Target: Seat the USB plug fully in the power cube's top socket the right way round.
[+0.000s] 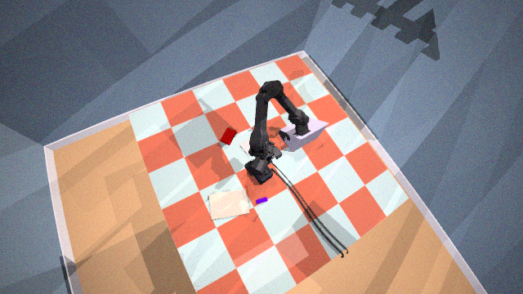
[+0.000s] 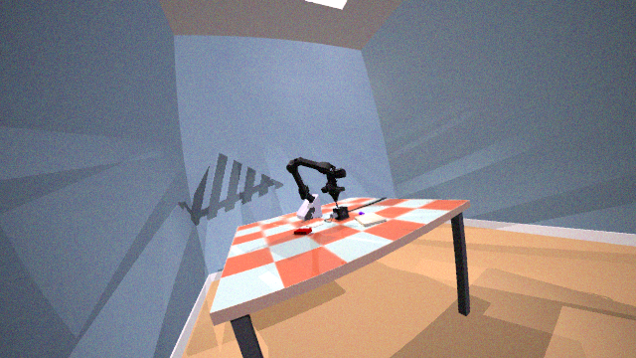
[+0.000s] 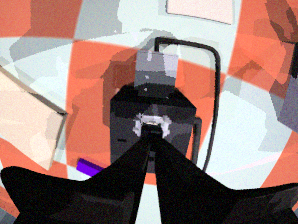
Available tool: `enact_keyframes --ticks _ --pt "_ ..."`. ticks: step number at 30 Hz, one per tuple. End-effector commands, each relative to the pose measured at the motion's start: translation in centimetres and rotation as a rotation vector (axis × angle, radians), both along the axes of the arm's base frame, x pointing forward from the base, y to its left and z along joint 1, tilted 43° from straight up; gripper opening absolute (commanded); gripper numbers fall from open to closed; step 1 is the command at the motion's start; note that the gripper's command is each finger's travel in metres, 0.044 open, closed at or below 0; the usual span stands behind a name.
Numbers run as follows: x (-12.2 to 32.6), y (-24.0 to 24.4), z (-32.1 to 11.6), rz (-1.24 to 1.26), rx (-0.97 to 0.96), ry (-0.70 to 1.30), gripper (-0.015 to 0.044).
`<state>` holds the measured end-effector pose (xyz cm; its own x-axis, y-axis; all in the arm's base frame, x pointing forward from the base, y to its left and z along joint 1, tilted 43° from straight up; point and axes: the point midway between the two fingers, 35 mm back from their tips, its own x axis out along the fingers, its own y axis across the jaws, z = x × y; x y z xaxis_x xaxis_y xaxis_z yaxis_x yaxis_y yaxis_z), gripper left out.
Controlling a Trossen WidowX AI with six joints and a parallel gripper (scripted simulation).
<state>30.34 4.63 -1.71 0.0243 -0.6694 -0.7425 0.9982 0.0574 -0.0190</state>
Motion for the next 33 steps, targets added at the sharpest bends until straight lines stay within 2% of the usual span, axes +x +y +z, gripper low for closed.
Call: enact_keyframes --ticks 1,26,33 --pt "0.1 0.3 0.3 -0.004 0.006 -0.005 0.0000" --pt "0.0 1.3 1.4 -0.003 0.005 -0.004 0.0000" --pt "0.0 1.2 1.2 0.080 -0.001 0.072 0.0000"
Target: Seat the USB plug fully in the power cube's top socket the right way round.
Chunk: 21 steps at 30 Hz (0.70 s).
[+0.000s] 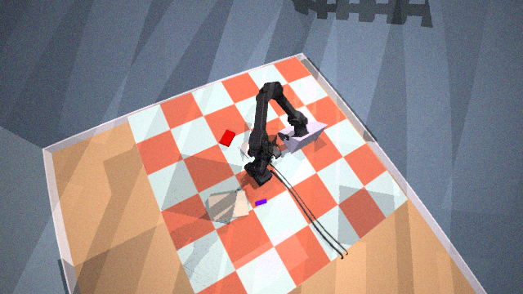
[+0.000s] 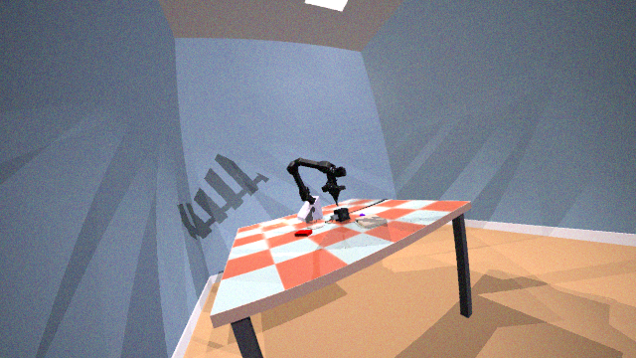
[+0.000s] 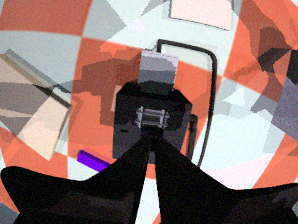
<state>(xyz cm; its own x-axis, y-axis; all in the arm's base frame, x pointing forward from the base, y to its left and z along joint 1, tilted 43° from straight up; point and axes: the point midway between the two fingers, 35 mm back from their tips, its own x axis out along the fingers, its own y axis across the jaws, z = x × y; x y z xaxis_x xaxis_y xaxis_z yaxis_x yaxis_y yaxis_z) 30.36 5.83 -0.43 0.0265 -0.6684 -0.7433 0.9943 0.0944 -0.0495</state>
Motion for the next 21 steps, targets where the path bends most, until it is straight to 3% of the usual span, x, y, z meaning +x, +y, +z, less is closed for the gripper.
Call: enact_keyframes --ticks 1,21 --pt "-0.05 -0.05 -0.05 0.064 -0.002 0.060 0.0000" --pt "-0.06 -0.07 -0.07 0.459 -0.016 0.416 0.0000"
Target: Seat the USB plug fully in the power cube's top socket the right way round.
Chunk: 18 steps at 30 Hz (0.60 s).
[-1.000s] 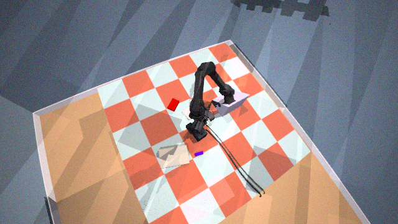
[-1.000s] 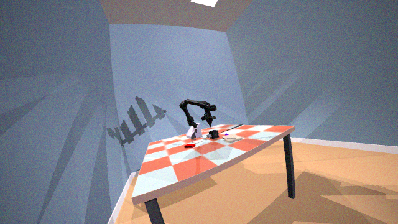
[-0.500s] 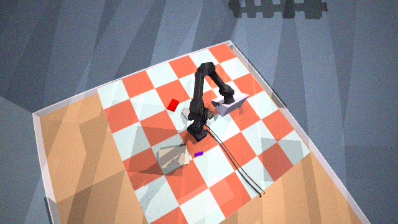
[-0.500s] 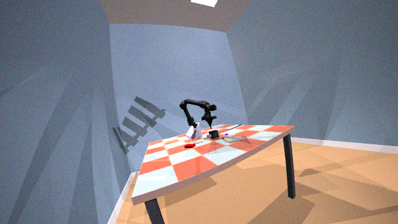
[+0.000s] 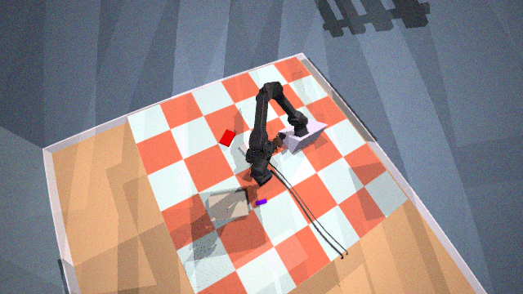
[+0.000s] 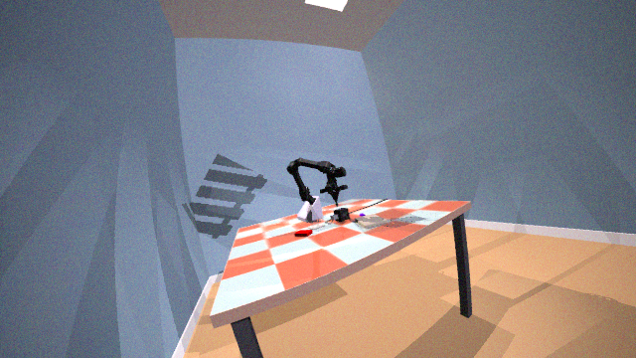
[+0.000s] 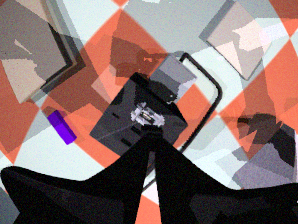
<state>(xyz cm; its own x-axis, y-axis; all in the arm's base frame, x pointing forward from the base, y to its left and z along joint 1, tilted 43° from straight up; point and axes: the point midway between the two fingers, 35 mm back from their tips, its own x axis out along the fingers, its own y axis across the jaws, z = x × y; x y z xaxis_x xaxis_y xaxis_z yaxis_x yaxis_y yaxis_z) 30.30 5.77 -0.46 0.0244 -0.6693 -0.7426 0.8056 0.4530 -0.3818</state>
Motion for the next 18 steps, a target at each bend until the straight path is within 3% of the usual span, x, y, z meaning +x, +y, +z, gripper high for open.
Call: enact_keyframes --ticks 1,18 --pt "0.00 -0.01 -0.04 0.086 -0.002 0.077 0.0000" --pt "0.00 -0.01 -0.04 0.417 -0.013 0.375 0.0000"
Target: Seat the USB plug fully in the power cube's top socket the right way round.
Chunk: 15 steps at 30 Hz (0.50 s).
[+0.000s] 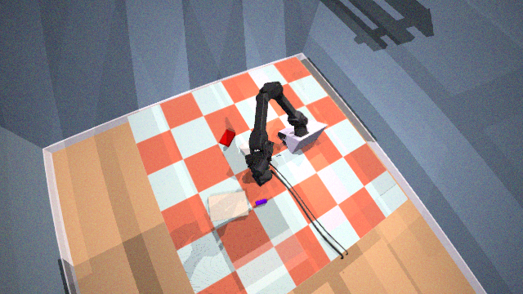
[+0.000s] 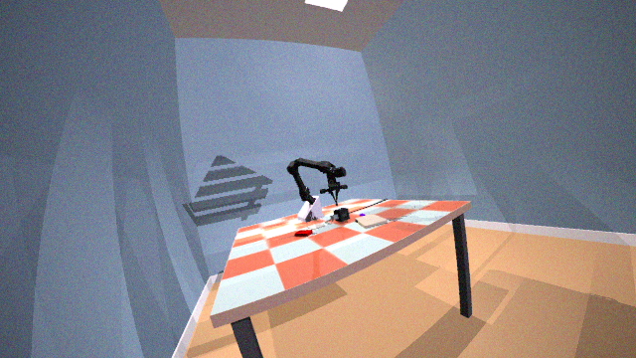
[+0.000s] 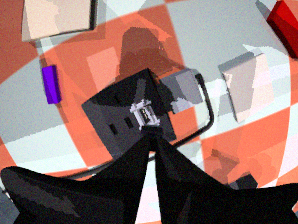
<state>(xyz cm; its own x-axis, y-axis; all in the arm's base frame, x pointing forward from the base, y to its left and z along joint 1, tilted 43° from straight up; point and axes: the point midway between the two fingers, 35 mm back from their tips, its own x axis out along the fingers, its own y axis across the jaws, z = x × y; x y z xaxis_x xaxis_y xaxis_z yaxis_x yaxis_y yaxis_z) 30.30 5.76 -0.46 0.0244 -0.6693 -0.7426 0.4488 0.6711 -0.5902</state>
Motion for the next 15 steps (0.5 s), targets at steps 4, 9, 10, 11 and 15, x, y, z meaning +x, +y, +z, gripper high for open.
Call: enact_keyframes --ticks 4,9,10,11,15 --pt "0.00 -0.01 -0.04 0.144 -0.004 0.130 0.0000" --pt "0.00 -0.01 -0.04 0.241 -0.007 0.217 0.0000" --pt "0.00 -0.01 -0.04 0.261 -0.008 0.235 0.0000" --pt "0.00 -0.01 -0.04 0.280 -0.009 0.252 0.0000" --pt "0.00 -0.01 -0.04 0.358 -0.011 0.322 0.0000"
